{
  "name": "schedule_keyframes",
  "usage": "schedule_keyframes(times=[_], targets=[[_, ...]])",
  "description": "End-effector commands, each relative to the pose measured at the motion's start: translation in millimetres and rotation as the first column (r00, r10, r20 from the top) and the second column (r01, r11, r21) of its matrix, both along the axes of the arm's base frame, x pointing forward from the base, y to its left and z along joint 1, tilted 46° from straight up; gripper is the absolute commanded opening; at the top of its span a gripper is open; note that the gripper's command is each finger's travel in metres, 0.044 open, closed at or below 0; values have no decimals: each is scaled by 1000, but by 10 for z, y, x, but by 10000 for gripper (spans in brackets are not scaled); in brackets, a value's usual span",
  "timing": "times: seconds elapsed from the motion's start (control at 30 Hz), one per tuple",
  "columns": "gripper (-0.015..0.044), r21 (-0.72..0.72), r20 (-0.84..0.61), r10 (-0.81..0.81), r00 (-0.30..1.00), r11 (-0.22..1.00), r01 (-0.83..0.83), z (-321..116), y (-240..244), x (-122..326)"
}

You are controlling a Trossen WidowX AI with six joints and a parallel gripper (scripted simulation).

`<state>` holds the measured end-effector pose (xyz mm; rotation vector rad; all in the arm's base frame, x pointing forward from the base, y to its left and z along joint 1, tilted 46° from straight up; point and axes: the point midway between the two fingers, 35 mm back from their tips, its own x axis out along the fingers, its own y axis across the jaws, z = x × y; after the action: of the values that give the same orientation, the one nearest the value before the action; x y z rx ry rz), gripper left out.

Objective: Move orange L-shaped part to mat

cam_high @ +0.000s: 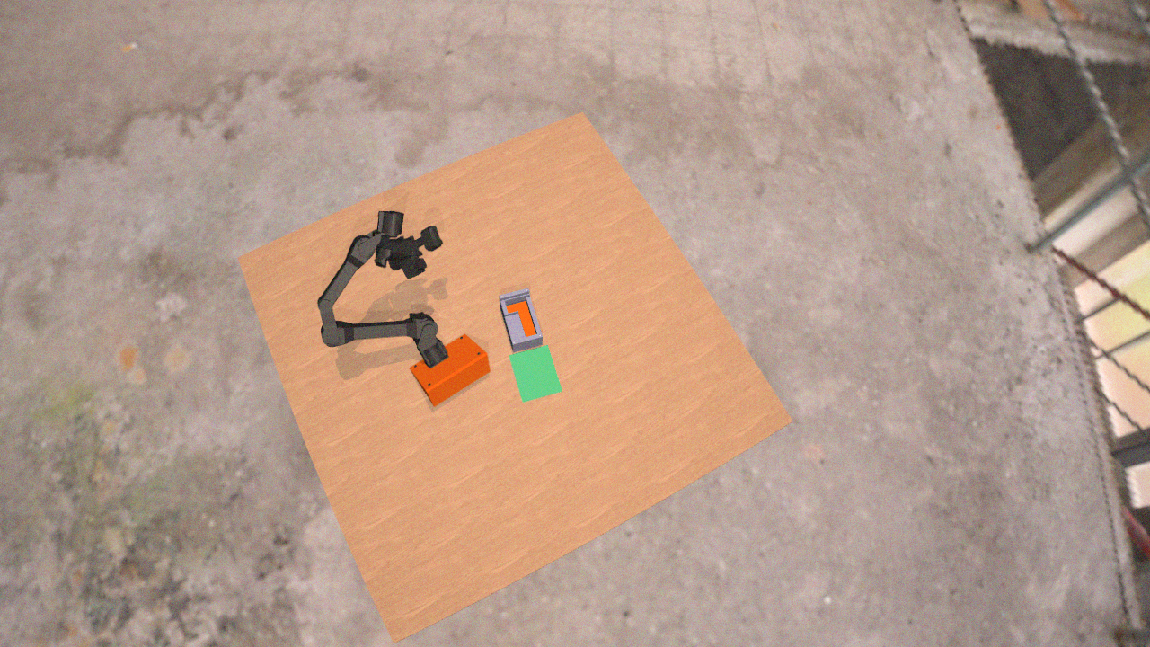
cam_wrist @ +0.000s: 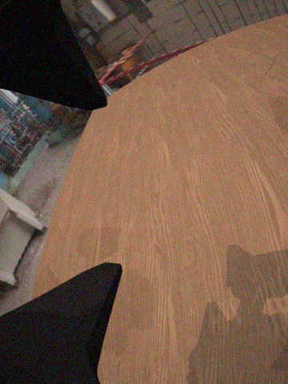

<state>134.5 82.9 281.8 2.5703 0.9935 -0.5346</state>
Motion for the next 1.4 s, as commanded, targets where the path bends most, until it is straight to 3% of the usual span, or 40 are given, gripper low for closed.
schedule_keyframes(times=[0.0, 0.13, 0.27, 0.33, 0.5, 0.77, 1.37], targets=[[374, -4, 0, 2, 1000, 1000, -2, -2, -3, 8], [269, -108, 9, 46, 999, 993, -45, -35, -62, 147], [180, -307, 7, 176, 984, 937, -166, -121, -195, 421], [180, -374, -14, 169, 985, 913, -162, -184, -335, 659], [180, -529, -66, 383, 921, 769, -358, -364, -527, 925], [180, -655, -137, 750, 647, 421, -627, -793, -941, 1319], [180, -759, -6, 994, 109, 66, -648, -1525, -1525, 1584]])
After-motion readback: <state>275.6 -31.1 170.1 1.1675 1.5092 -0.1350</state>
